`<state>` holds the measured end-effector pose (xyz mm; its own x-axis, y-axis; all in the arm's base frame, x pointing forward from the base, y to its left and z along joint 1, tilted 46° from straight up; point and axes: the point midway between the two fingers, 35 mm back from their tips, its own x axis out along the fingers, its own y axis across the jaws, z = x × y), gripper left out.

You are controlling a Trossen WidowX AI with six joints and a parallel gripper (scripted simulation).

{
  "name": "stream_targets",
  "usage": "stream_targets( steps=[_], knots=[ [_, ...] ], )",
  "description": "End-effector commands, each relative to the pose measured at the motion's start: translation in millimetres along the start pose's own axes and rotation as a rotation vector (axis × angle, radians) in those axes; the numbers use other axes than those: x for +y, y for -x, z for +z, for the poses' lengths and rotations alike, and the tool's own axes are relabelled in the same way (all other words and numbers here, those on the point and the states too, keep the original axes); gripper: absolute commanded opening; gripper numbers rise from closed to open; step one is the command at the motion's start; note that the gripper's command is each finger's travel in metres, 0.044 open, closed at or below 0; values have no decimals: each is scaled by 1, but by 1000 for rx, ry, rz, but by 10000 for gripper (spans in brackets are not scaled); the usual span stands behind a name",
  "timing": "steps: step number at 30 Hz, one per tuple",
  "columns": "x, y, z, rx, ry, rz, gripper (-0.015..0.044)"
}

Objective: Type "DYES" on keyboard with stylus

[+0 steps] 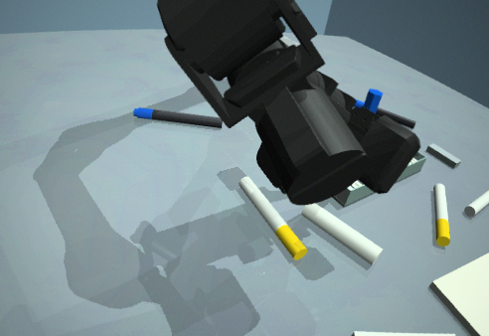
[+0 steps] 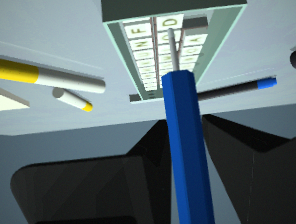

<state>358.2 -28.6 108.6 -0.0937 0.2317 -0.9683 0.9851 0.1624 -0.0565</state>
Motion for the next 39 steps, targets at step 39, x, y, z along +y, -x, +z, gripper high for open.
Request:
stream_targets(
  steps=[39],
  knots=[
    [0, 14, -27, -3, 13, -1, 65]
  ],
)
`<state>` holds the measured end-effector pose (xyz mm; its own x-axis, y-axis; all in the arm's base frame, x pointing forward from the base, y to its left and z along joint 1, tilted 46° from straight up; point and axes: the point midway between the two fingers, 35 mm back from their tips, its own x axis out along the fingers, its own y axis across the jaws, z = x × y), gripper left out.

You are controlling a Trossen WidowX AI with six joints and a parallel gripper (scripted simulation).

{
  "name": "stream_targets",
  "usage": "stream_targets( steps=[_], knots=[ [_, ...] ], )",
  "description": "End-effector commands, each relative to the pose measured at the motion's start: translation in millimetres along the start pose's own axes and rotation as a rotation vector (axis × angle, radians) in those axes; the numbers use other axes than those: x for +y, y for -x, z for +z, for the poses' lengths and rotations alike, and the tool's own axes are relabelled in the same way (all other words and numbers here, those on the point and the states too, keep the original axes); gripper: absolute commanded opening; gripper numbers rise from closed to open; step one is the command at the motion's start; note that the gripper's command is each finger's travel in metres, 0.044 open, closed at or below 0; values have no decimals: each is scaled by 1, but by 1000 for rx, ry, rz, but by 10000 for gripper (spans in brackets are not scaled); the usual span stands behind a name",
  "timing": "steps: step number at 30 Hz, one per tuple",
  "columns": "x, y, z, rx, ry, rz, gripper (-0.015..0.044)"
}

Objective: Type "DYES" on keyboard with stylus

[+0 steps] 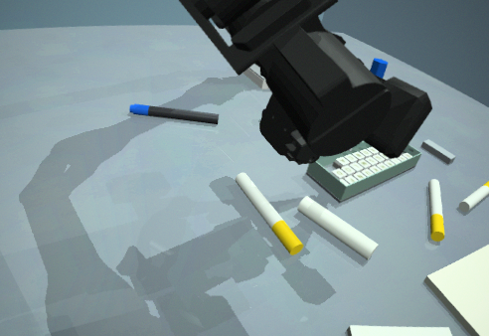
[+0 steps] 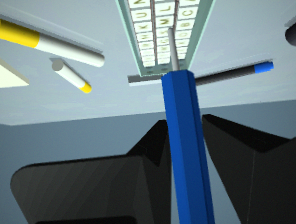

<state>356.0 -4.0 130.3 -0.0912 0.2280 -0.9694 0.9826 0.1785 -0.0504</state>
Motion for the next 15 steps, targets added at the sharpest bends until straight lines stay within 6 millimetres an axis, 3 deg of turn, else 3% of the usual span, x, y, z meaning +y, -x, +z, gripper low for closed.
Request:
stream_targets(
  steps=[1, 8, 15],
  knots=[
    [0, -1, 2, 1, -4, -3, 58],
    [1, -4, 1, 1, -4, -3, 0],
    [8, -35, -17, 2, -7, -3, 0]
  ],
)
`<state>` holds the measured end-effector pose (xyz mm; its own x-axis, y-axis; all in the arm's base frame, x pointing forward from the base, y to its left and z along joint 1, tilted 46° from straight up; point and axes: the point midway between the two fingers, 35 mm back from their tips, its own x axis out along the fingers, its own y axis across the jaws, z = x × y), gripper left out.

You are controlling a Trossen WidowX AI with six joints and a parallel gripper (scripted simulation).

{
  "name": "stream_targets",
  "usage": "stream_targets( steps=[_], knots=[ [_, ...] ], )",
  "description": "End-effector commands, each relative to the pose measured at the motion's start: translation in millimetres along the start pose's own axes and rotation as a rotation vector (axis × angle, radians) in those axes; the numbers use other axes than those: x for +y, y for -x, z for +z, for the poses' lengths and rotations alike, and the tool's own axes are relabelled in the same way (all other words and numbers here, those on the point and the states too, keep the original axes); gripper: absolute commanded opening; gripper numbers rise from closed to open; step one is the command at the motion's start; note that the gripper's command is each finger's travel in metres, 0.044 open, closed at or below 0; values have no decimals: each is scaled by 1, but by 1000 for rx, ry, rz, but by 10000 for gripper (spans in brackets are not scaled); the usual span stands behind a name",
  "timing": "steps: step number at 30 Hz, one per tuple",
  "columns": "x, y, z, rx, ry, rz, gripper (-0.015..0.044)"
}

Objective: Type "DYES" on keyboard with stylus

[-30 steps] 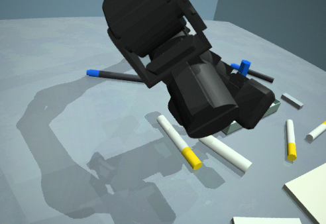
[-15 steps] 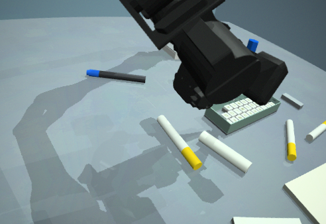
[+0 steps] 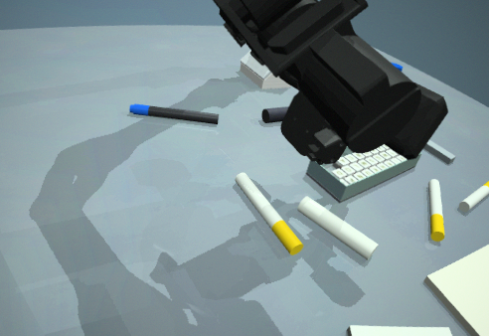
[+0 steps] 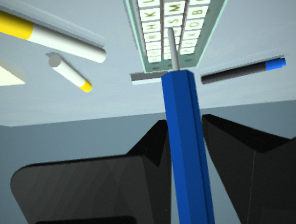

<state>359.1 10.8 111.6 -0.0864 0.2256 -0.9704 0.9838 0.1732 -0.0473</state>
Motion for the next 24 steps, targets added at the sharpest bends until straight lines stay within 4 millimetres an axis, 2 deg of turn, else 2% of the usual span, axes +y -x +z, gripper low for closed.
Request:
stream_targets(
  steps=[1, 9, 17, 20, 24],
  knots=[
    [1, -19, -11, 6, -3, -8, 0],
    [3, -61, -38, 9, -8, -9, 0],
    [-4, -102, -63, 14, -12, -12, 0],
    [-5, -105, -65, 15, -12, -12, 0],
    [-5, -110, -57, 14, -12, -12, 0]
  ],
)
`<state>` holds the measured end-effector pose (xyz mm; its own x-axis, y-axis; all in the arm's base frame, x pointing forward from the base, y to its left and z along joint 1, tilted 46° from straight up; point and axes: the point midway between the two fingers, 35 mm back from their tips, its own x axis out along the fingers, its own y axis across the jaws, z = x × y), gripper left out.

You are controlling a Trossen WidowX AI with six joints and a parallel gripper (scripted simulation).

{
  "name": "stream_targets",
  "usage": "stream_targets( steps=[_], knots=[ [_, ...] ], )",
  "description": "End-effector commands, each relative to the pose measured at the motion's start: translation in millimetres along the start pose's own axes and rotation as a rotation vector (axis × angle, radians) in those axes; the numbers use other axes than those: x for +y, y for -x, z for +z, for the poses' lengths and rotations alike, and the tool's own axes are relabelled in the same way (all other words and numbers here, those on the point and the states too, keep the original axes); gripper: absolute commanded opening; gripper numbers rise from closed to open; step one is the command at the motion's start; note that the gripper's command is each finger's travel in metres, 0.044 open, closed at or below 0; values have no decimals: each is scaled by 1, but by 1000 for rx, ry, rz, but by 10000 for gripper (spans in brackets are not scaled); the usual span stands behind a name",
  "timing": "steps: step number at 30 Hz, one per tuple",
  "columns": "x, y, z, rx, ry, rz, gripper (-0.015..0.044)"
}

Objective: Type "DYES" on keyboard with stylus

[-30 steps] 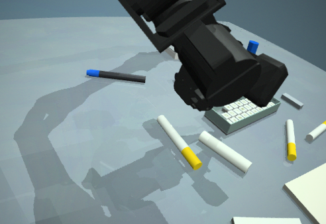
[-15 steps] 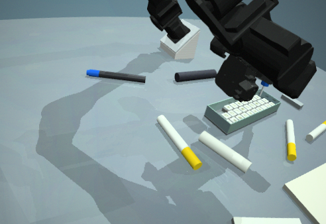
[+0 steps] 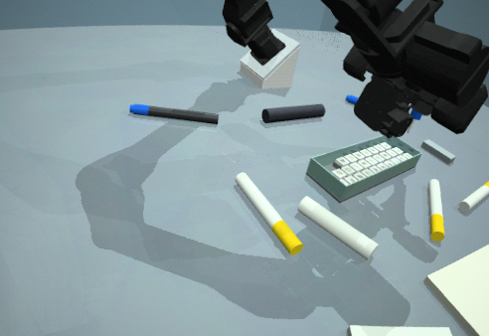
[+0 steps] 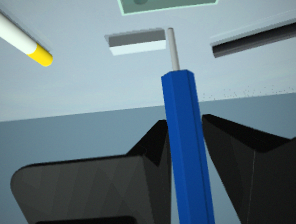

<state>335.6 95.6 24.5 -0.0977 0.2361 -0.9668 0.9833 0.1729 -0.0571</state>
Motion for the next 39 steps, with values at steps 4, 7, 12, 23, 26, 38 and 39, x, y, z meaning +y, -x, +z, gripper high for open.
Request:
stream_targets(
  steps=[4, 7, 12, 23, 26, 38, 39],
  knots=[
    [-1, -9, 16, 1, -10, -2, 0],
    [-1, -9, 16, 1, -10, -2, 0],
    [-1, -9, 16, 1, -10, -2, 0],
    [-2, -11, 20, 1, -10, -2, 81],
    [-2, -12, 21, 1, -10, -2, 81],
    [-2, -15, 27, 1, -10, -2, 81],
    [-2, -15, 27, 1, -10, -2, 81]
  ],
)
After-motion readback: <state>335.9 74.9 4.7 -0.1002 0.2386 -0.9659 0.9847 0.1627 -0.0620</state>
